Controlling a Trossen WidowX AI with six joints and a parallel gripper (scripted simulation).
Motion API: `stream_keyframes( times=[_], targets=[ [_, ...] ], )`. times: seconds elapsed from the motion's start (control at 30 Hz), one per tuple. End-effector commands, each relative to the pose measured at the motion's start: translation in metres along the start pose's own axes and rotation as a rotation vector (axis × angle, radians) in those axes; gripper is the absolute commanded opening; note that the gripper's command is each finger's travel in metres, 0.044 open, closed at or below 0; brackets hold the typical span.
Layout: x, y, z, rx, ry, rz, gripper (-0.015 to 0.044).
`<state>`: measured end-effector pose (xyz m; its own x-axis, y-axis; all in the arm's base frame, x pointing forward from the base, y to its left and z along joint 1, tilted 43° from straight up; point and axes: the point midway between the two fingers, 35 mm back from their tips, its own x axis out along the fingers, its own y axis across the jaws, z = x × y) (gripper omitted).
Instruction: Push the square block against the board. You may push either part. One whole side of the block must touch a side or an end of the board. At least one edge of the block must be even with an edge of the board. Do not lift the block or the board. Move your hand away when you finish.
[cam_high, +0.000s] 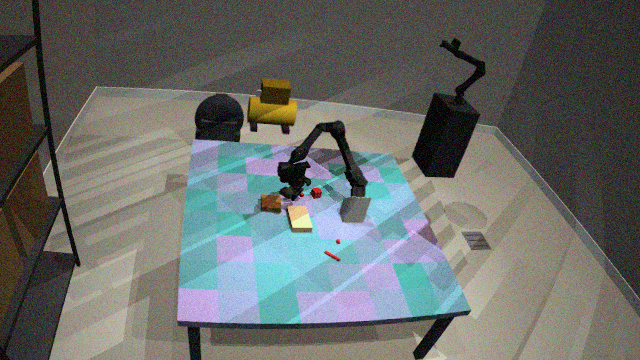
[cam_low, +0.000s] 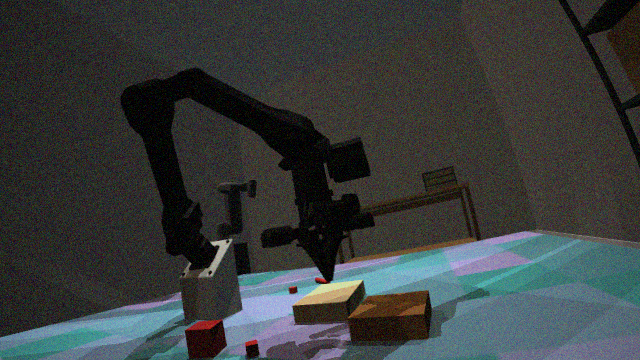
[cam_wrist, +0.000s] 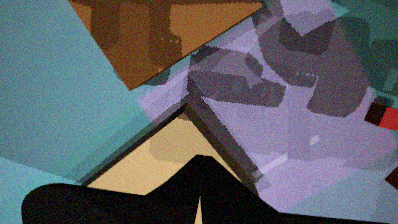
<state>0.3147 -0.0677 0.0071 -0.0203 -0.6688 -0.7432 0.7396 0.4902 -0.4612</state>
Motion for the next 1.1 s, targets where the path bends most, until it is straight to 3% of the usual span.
stream_keyframes(
  times=[0.0, 1.07],
  targets=[
    [0.0, 0.012, -0.007, -0.164, 0.006, 0.001, 0.0],
    [0.001, 0.08, -0.059, -1.27, 0.012, 0.013, 0.0]
  ],
)
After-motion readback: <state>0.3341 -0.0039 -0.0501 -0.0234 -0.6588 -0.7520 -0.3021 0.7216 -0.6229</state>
